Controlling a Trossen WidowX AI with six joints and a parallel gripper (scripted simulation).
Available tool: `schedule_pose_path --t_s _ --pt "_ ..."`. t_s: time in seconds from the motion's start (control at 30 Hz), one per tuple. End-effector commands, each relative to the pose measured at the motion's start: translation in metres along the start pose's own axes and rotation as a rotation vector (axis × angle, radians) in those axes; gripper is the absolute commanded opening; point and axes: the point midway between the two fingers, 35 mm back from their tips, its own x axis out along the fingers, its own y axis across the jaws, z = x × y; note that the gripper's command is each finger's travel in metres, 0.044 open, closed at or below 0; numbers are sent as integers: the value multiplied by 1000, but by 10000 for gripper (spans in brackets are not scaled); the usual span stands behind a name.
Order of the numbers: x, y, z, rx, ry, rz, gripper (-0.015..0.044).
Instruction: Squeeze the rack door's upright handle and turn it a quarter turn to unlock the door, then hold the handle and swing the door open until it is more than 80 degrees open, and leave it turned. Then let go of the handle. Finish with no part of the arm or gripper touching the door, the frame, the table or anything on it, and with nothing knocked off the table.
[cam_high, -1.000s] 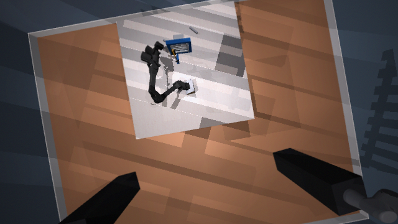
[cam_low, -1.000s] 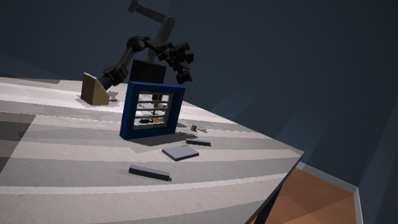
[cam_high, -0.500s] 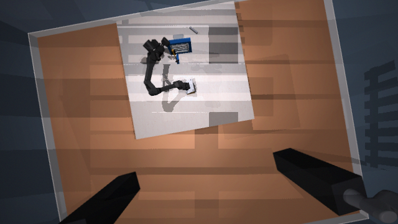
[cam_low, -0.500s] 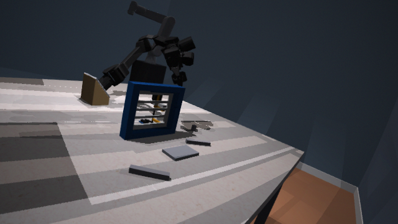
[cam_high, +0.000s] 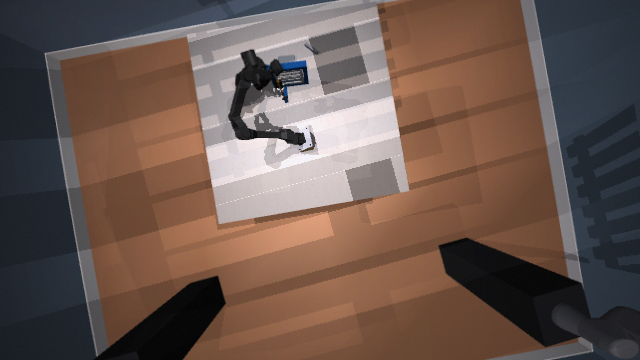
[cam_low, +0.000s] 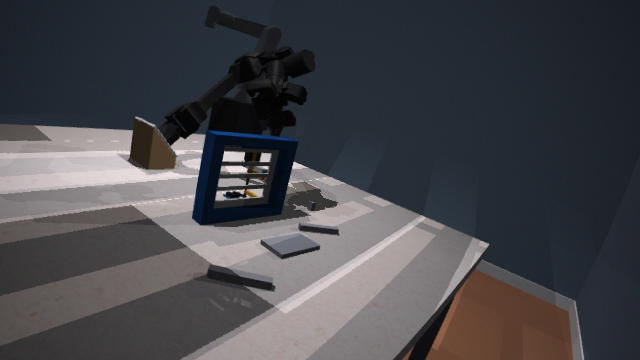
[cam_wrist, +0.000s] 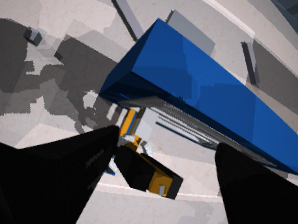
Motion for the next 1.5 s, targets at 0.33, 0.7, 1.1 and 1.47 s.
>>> schedule_pose_path --t_s 0.33,0.7,1.1,1.47 --pt "-3 -16 -17 205 202 247 294" --pt "-15 -27 -20 391 282 437 294" --pt "-7 -23 -22 390 303 437 294" --pt "8 -15 -26 382 343 430 294"
